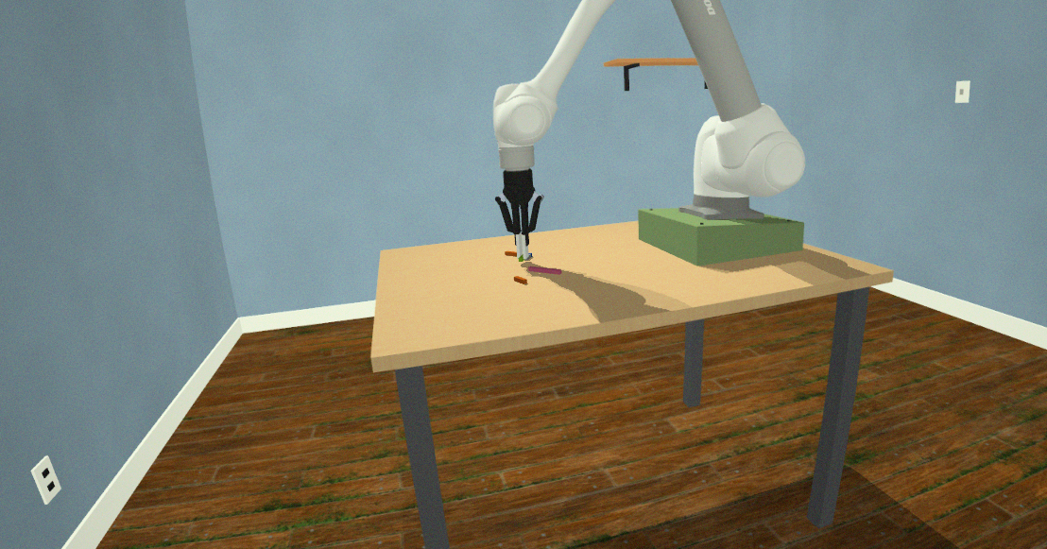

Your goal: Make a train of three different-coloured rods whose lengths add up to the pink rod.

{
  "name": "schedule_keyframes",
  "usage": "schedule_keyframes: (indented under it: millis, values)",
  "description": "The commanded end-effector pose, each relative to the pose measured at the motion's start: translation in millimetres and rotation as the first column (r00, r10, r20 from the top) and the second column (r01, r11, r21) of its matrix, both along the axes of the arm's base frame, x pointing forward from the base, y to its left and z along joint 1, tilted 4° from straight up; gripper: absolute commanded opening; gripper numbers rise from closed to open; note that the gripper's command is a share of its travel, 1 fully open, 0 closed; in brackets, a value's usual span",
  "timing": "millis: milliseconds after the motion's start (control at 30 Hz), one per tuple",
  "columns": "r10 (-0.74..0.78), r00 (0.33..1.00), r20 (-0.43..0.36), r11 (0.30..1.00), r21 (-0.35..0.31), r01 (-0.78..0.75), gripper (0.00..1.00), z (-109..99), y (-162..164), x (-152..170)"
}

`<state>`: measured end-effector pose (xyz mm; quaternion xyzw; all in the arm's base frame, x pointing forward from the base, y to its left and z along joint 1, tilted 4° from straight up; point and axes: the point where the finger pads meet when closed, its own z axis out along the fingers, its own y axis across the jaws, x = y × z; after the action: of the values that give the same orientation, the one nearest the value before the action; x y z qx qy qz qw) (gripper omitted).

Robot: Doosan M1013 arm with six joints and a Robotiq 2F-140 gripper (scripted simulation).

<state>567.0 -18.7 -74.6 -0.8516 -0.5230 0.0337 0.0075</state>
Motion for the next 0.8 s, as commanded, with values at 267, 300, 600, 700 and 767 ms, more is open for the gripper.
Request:
schedule_keyframes:
  millis: [267,300,600,700,767]
  values:
    - [-0.003,1.0,-0.004,1.0,-0.003,0.003,0.03,-1.6,-2.7,-5.0]
    - [-0.003,1.0,-0.004,1.0,-0.003,0.003,0.03,-1.6,-2.9,-4.9]
    - [-0.004,1.0,-0.004,1.0,-0.003,0.004,0.03,-1.6,-4.9,-4.7]
    - [-0.004,1.0,-0.004,1.0,-0.003,0.004,0.03,-1.6,-5.1,-4.6]
    - [-0.004,1.0,-0.004,1.0,-0.003,0.004,0.03,-1.6,-5.1,-4.6]
